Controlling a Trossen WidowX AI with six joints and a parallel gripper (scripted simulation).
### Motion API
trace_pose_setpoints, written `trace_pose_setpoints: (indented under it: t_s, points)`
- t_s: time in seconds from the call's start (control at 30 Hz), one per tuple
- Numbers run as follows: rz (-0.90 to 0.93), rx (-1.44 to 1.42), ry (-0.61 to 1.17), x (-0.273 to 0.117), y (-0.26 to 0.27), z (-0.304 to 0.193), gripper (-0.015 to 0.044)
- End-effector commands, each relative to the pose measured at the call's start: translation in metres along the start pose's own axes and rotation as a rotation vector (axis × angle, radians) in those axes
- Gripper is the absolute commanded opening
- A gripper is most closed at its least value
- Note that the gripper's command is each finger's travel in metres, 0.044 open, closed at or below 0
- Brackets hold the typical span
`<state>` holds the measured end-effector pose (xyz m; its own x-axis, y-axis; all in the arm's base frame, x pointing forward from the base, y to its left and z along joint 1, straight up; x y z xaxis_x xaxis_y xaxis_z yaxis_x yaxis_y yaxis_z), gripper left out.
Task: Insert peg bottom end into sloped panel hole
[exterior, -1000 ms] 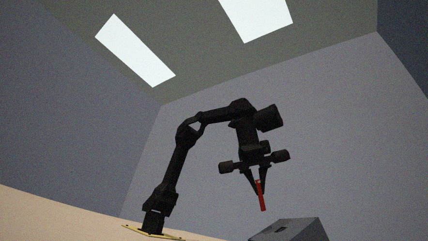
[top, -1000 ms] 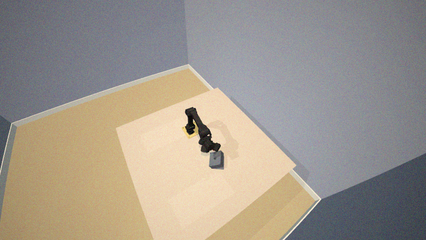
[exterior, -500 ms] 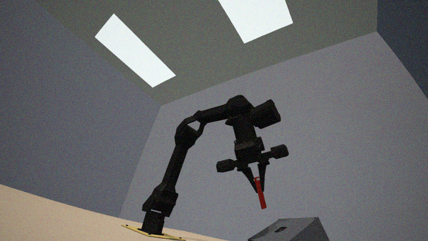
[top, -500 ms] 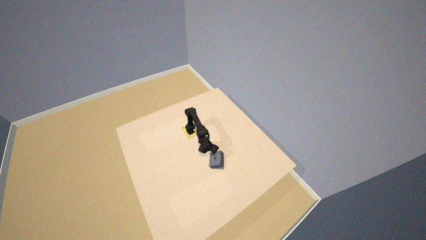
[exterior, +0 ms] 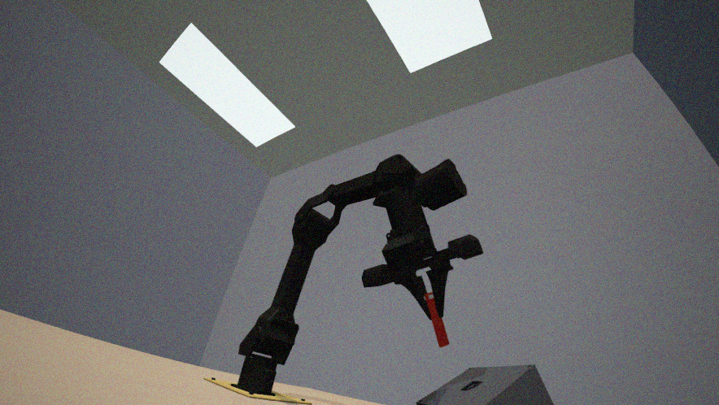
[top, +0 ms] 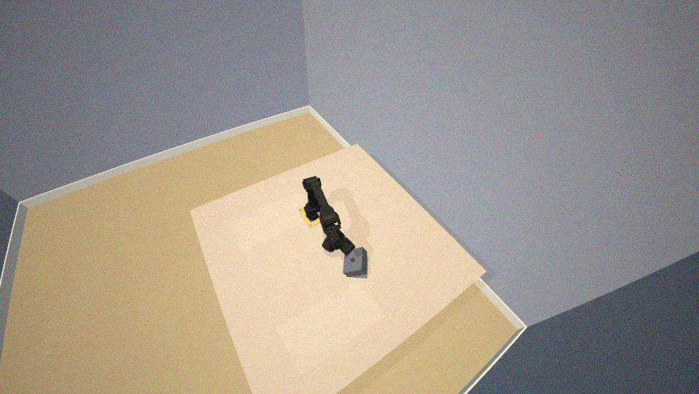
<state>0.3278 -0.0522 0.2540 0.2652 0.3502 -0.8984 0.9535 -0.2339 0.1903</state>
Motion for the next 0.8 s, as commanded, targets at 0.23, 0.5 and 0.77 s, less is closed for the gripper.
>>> trace_pose_setpoints:
  t_s: [0.23, 0.5, 0.77]
  points:
    - [0.025, 0.149, 0.022, -0.006, 0.002, 0.007, 0.0000]
    - [0.039, 0.247, 0.036, -0.010, 0.003, 0.013, 0.0000]
    - [0.052, 0.345, 0.051, -0.015, 0.004, 0.018, 0.0000]
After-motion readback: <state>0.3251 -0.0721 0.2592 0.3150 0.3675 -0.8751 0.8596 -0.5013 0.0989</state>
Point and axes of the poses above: the point midway between the two fingers, 35 mm back from their tips, its own x axis out along the fingers, its own y axis across the jaws, z = x × y, the point moved 6 cm from there along -x, back along the fingers, and after that the axes turned 10 degrees about x, right-handed, at the moved point
